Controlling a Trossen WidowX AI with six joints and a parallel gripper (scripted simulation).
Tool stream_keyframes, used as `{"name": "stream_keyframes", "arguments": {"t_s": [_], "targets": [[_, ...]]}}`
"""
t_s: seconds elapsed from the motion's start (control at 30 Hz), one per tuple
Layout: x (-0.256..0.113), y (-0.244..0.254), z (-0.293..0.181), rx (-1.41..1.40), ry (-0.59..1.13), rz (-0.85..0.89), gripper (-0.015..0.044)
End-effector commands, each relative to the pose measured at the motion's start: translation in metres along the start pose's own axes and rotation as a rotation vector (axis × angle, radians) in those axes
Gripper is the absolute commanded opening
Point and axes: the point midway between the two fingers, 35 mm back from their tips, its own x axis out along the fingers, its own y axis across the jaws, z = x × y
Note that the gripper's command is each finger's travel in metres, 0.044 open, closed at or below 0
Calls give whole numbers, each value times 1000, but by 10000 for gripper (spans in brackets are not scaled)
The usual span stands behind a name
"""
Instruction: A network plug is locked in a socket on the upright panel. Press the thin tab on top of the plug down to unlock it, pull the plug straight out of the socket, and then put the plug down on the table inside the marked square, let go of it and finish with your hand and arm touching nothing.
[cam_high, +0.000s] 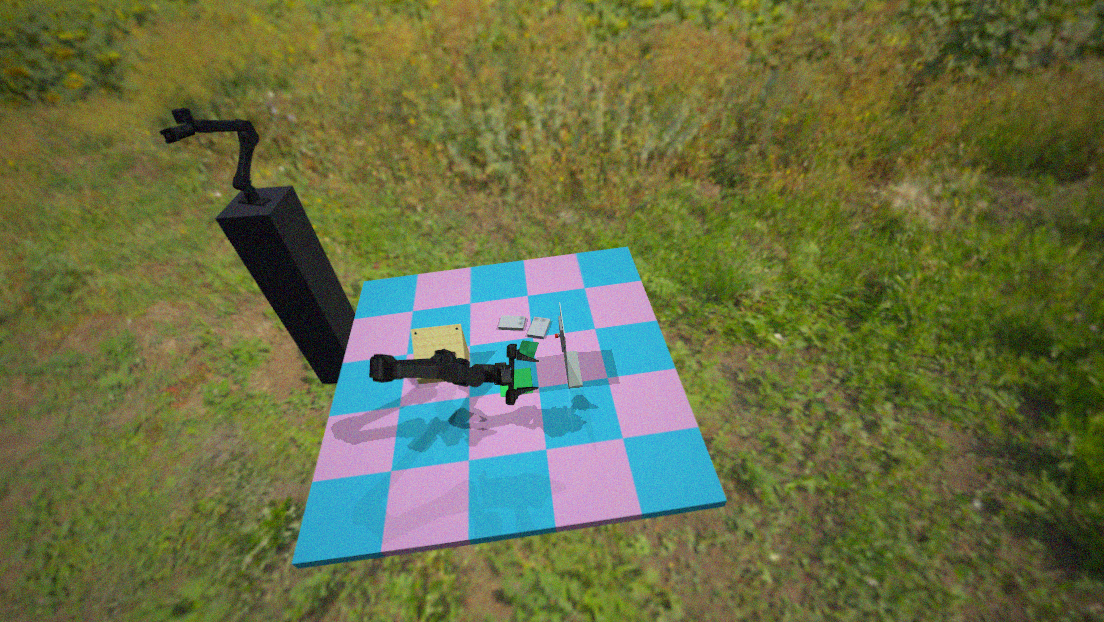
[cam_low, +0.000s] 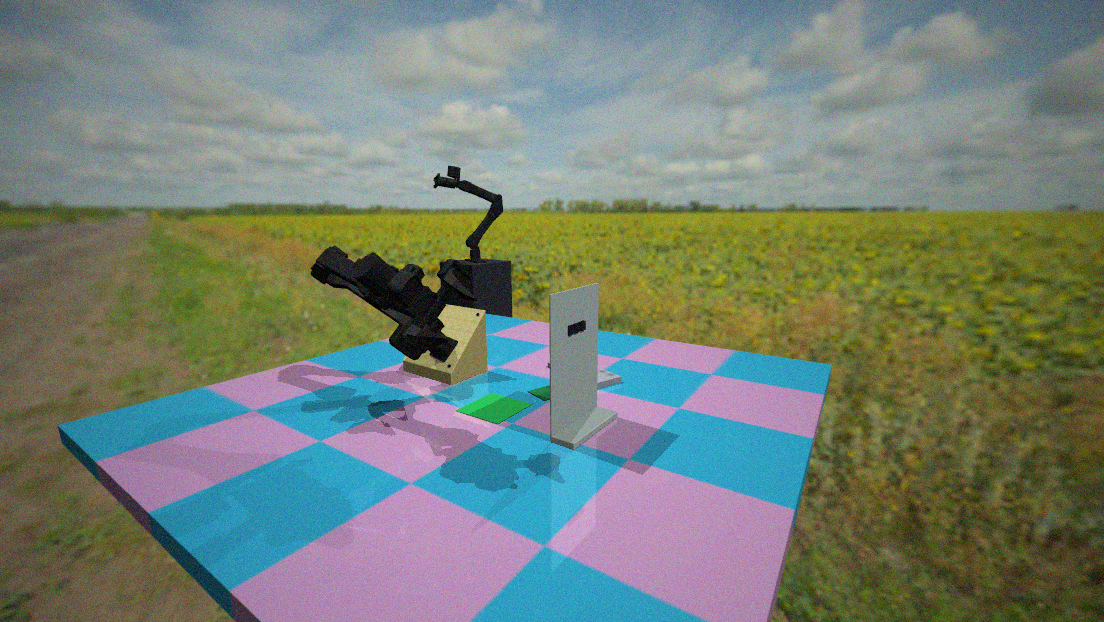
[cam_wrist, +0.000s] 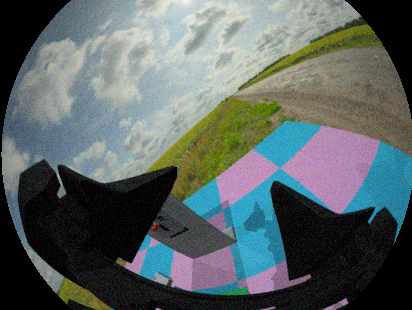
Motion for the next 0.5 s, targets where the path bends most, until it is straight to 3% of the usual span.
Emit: {"name": "stream_keyframes", "arguments": {"t_s": [0.0,0.27,0.47], "targets": [[0,1,-1,4,1,2,374],[-4,24,-44,186,61,72,164],[-11,43,-79,333,119,122,156]]}}
